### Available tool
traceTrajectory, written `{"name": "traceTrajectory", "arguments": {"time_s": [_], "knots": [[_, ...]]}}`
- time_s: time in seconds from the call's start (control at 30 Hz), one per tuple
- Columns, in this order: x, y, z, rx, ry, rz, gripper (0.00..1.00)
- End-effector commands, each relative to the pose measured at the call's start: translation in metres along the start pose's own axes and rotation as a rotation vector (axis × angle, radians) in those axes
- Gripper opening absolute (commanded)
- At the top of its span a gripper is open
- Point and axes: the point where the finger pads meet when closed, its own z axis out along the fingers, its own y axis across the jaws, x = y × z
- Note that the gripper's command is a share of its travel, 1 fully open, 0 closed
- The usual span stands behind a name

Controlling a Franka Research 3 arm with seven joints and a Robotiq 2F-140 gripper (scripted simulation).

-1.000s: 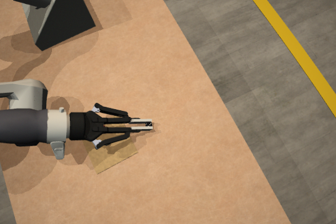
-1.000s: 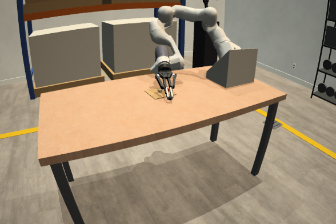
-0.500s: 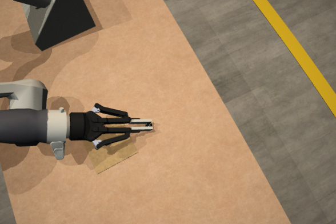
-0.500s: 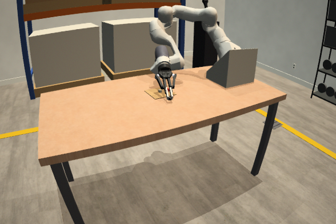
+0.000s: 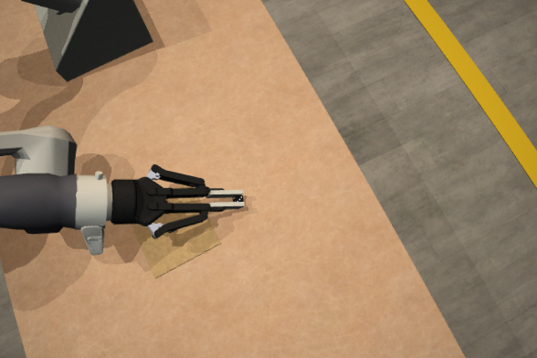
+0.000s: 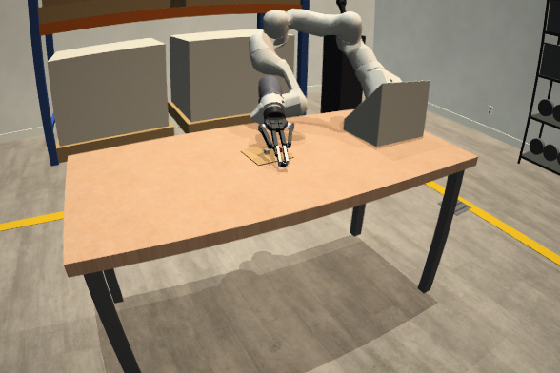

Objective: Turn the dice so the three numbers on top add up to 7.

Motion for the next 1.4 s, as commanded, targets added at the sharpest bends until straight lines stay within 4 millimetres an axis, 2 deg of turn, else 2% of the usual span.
{"name": "traceTrajectory", "arguments": {"time_s": [0.0,0.57,1.37], "knots": [[0.0031,-0.0005,0.0009,0.002,-0.001,-0.002,0.07],[0.0109,-0.0005,0.005,0.002,-0.001,-0.002,0.07],[0.0112,-0.0005,0.0052,0.002,-0.001,-0.002,0.07]]}}
